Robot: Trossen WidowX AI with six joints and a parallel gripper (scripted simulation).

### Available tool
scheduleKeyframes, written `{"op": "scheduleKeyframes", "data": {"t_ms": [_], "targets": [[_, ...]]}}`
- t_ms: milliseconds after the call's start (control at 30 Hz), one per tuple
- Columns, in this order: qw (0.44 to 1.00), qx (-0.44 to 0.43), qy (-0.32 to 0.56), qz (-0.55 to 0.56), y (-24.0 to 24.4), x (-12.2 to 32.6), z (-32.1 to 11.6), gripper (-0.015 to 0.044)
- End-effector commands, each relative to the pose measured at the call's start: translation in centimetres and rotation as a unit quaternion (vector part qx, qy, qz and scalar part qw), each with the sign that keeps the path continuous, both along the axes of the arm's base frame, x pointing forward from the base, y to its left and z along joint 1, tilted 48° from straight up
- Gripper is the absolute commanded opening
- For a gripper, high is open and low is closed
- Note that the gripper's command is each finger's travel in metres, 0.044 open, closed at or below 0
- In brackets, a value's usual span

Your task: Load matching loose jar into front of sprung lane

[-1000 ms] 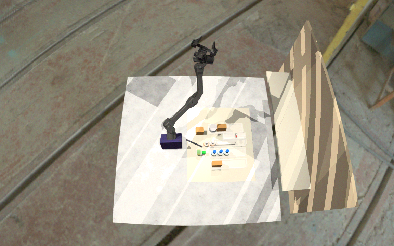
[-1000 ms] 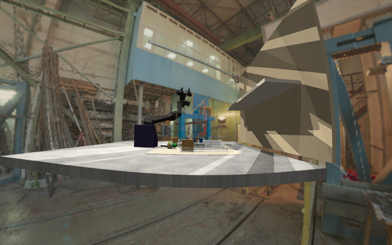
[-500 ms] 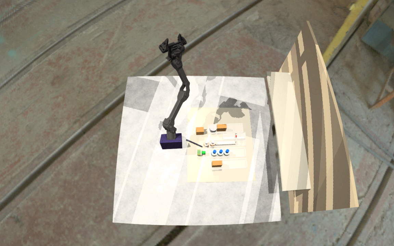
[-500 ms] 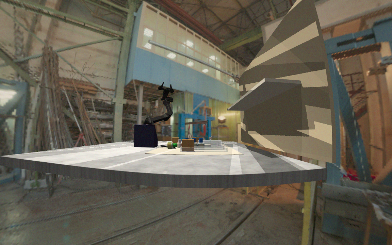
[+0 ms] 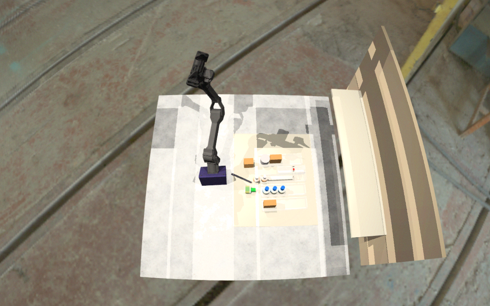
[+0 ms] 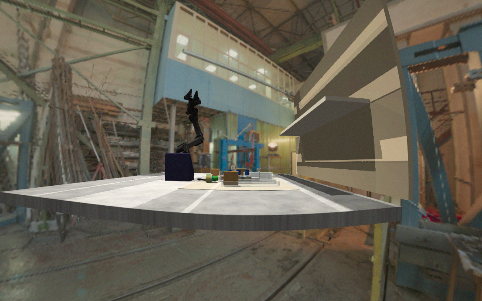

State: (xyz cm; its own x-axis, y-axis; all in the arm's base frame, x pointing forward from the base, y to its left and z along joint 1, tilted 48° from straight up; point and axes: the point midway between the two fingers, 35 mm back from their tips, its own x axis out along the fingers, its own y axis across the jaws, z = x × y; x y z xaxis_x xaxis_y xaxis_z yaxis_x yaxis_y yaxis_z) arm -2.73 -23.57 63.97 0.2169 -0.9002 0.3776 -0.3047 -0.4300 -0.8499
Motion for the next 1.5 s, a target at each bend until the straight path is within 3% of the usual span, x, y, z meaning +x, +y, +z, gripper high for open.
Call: {"op": "scheduleKeyframes", "data": {"t_ms": [0,467,800,1100,1467], "targets": [[0.995,0.062,-0.057,0.050,-3.7,0.4,-3.0,0.0440],[0.907,0.309,-0.211,0.194,-13.3,7.5,-15.6,0.0440],[0.752,0.541,-0.278,0.252,-15.5,17.6,-28.5,0.0440],[0.576,0.736,-0.273,0.225,-11.6,26.5,-41.2,0.0440],[0.367,0.906,-0.180,0.111,0.7,33.3,-54.3,0.0440]]}}
